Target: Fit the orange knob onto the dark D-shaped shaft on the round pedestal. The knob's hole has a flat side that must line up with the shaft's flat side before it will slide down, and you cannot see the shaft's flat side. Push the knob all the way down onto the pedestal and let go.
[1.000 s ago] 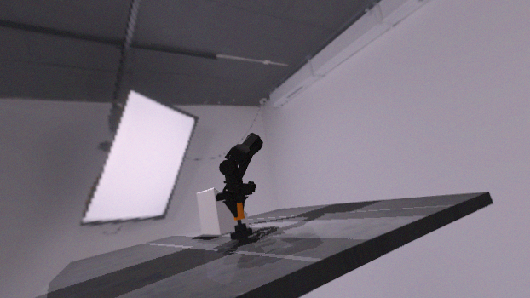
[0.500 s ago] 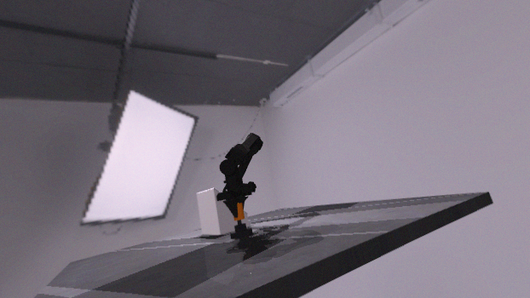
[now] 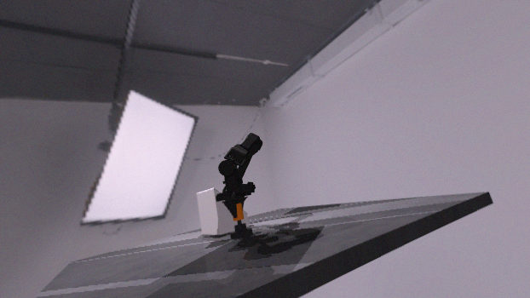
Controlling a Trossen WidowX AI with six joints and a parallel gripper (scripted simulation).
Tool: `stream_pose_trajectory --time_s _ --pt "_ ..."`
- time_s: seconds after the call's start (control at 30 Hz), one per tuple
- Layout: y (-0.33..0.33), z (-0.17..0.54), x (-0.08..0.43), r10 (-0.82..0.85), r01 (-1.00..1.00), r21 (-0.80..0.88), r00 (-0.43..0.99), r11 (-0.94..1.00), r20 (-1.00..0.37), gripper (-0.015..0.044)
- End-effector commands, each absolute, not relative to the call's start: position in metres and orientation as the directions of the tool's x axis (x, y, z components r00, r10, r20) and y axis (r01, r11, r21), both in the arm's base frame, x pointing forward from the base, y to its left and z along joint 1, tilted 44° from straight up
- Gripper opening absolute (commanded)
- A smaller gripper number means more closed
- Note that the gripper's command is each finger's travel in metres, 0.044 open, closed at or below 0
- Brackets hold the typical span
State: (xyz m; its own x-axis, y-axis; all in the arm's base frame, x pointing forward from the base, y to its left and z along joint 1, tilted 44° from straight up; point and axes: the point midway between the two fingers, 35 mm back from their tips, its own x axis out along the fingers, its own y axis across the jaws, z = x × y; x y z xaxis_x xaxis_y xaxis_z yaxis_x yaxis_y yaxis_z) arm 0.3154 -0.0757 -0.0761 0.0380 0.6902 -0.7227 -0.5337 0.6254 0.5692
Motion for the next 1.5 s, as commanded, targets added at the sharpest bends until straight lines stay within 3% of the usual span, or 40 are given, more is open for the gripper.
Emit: stream_pose_trajectory --time_s 0.0,1.47 --pt "-0.078 -0.0714 0.3133 0.686 -0.537 0.562 0.044 0.629 -0.726 0.0" --pt "-0.0771 -0.0718 0.3144 0.686 -0.537 0.562 0.044 0.629 -0.726 0.0"
